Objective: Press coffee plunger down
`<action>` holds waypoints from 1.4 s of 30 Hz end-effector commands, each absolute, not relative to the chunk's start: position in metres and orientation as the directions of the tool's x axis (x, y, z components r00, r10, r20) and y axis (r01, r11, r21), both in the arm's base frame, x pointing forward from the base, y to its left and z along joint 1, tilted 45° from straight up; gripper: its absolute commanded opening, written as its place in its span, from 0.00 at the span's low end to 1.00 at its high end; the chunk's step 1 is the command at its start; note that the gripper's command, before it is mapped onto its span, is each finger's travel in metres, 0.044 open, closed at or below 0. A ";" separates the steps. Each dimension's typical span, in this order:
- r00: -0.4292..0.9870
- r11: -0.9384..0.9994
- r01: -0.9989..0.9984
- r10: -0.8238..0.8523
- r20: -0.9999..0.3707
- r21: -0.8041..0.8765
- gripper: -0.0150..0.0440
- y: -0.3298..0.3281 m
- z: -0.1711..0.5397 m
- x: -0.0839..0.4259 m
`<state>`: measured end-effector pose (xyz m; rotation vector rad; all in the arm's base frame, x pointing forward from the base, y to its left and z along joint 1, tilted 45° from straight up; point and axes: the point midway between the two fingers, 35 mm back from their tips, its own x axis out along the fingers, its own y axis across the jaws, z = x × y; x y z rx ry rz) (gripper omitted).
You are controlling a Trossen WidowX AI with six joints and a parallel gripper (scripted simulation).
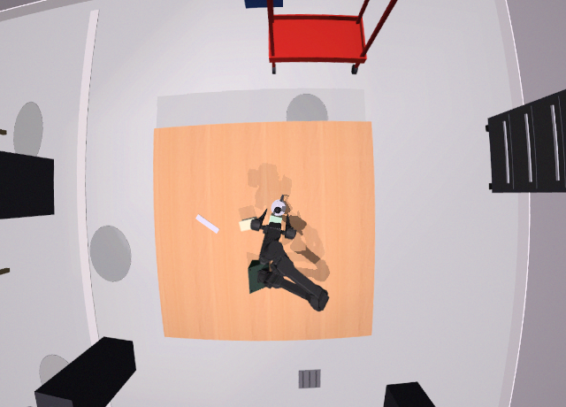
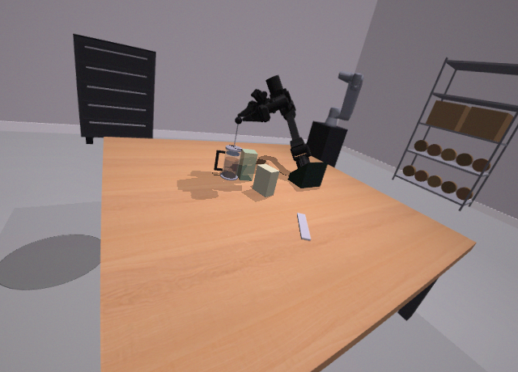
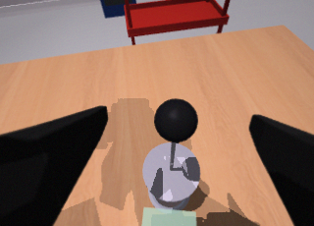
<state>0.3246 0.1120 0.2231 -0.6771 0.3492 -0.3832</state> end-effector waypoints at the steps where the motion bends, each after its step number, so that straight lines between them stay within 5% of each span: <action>1: 0.873 0.710 0.221 -0.449 -0.189 -0.668 1.00 0.108 0.219 0.330; 7: 0.874 0.709 0.222 -0.449 -0.185 -0.669 1.00 0.104 0.218 0.336; 19: 0.874 0.709 0.222 -0.449 -0.185 -0.669 0.47 0.104 0.218 0.336; 42: 0.873 0.711 0.221 -0.449 -0.189 -0.668 0.46 0.092 0.204 0.340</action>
